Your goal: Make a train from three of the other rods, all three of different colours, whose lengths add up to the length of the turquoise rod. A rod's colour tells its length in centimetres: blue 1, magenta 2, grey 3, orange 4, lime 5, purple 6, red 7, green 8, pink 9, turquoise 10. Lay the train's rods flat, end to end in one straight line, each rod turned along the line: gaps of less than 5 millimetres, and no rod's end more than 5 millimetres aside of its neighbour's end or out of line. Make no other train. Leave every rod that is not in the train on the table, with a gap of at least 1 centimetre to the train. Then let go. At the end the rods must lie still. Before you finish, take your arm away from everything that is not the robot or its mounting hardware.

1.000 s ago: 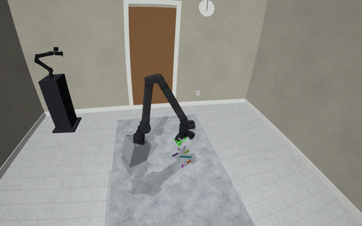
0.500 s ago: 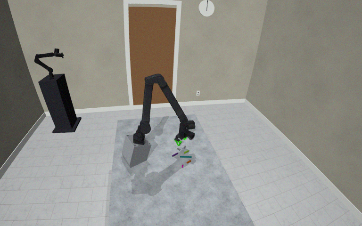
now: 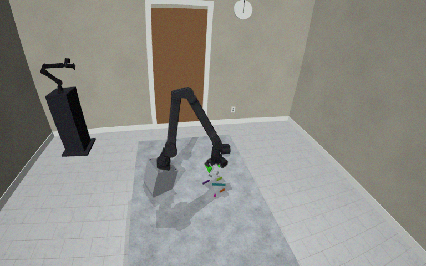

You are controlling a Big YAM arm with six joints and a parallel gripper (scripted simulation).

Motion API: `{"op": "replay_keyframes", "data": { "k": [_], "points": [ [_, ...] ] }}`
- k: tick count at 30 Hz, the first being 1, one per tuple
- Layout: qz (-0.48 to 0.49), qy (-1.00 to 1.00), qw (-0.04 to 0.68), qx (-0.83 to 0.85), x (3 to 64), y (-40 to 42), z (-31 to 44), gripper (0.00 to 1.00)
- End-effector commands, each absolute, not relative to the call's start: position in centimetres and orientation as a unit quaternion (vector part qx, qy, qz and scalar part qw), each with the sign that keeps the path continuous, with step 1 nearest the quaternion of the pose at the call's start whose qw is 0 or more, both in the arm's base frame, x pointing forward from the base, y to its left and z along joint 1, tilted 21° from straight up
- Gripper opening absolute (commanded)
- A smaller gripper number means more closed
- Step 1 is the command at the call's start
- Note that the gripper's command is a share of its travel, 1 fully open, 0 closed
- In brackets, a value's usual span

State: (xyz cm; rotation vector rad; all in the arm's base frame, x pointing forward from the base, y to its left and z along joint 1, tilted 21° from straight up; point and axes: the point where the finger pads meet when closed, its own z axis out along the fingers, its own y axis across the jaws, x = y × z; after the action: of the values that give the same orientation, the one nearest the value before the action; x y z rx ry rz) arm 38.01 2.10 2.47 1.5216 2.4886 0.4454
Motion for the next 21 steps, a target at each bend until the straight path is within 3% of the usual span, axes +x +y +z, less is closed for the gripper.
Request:
{"op": "replay_keyframes", "data": {
  "k": [1,21],
  "points": [
    [0.168,0.81,0.117,0.55,40.0,1.1,4.6,1.0],
    [0.178,0.726,0.086,0.658,40.1,-0.3,3.8,1.0]
  ]
}}
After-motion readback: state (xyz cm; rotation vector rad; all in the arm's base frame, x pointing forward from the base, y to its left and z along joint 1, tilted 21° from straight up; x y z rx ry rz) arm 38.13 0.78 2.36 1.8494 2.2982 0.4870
